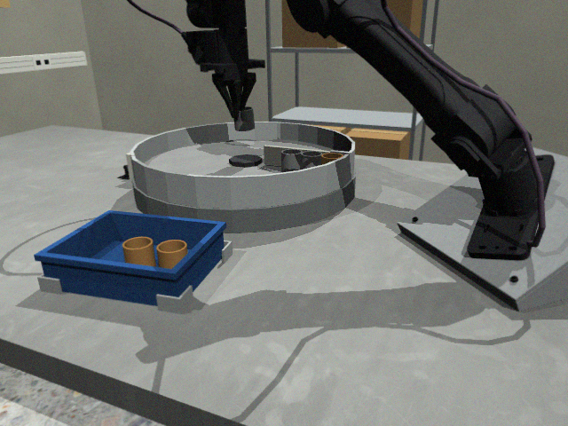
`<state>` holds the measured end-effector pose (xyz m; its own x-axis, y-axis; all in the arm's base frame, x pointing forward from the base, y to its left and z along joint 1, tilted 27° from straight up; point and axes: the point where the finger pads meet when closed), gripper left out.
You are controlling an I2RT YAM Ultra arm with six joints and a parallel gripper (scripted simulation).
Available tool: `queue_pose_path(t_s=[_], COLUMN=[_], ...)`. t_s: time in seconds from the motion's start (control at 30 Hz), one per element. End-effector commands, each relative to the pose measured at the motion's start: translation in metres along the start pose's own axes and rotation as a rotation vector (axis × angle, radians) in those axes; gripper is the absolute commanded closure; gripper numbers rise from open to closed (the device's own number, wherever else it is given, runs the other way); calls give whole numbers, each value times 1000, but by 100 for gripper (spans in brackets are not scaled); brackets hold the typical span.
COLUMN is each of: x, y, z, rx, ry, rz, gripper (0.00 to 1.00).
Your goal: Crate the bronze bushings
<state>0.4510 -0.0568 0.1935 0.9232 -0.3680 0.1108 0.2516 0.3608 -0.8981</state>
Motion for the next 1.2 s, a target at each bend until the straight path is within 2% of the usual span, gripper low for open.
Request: queue_pose_path(t_s=[0.0, 0.07, 0.23, 0.37, 0.4, 1.17], x=[6, 3, -1, 1, 8, 6], y=[-13, -13, 7, 5, -5, -5], z=[1, 5, 7, -1, 4, 6], rx=[-4, -5, -7, -9, -4, 6], ry=[-3, -7, -10, 8, -9, -10], rz=[-39, -35, -28, -37, -75, -67], gripper=[100, 100, 100, 100, 100, 100])
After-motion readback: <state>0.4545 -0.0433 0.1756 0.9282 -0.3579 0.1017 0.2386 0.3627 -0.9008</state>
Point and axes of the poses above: the point where the finger pads meet when closed, its own y axis out along the fingers, its own z axis across the jaws, x = y × z, and after that the axes turned 10 degrees about y, right-handed
